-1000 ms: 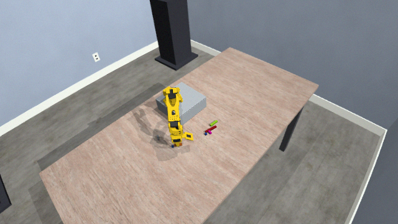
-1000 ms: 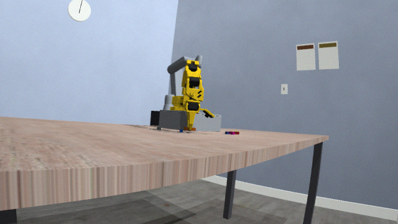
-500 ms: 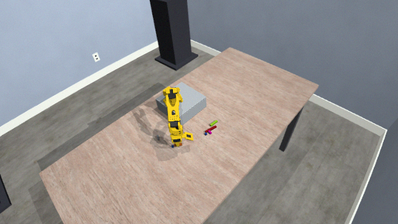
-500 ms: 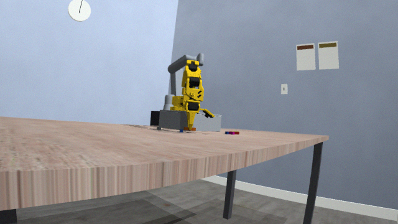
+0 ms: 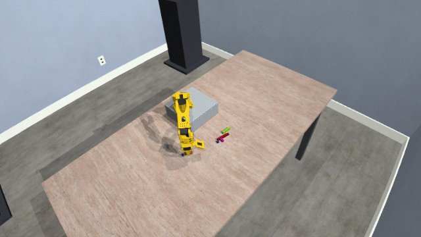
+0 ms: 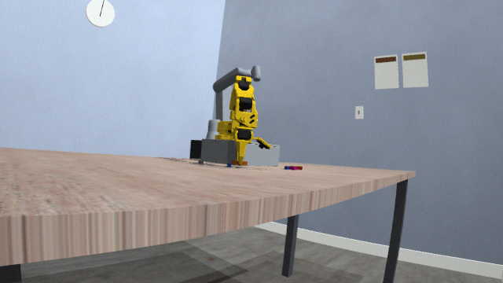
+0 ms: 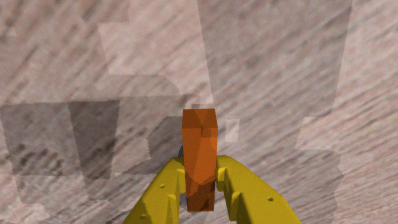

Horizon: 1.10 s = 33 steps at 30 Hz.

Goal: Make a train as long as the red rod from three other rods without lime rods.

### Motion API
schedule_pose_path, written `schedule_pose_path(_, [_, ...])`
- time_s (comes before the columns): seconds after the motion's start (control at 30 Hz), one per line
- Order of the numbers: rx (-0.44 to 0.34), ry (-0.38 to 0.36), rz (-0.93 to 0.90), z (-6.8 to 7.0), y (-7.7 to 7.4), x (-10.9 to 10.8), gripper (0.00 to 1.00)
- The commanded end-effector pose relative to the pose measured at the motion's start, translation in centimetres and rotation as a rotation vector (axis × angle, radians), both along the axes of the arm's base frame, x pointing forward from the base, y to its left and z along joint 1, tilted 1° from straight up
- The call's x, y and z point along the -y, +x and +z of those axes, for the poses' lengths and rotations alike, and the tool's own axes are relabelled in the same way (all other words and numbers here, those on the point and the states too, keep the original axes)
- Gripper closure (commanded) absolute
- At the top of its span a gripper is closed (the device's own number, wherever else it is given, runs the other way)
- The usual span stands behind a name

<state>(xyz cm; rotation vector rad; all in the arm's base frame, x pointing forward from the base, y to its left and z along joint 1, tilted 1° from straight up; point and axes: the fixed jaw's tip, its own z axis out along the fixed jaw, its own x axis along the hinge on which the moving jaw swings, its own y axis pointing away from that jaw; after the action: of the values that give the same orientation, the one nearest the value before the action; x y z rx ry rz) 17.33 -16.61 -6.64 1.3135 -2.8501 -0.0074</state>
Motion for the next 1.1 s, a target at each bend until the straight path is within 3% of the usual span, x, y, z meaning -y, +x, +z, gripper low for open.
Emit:
schedule_pose_path(0.0, [-0.014,0.015,-0.006,-0.65,-0.35,-0.29,1.00])
schedule_pose_path(1.07, [-0.006,0.007,-0.007,-1.12,-0.15,-0.20,1.00])
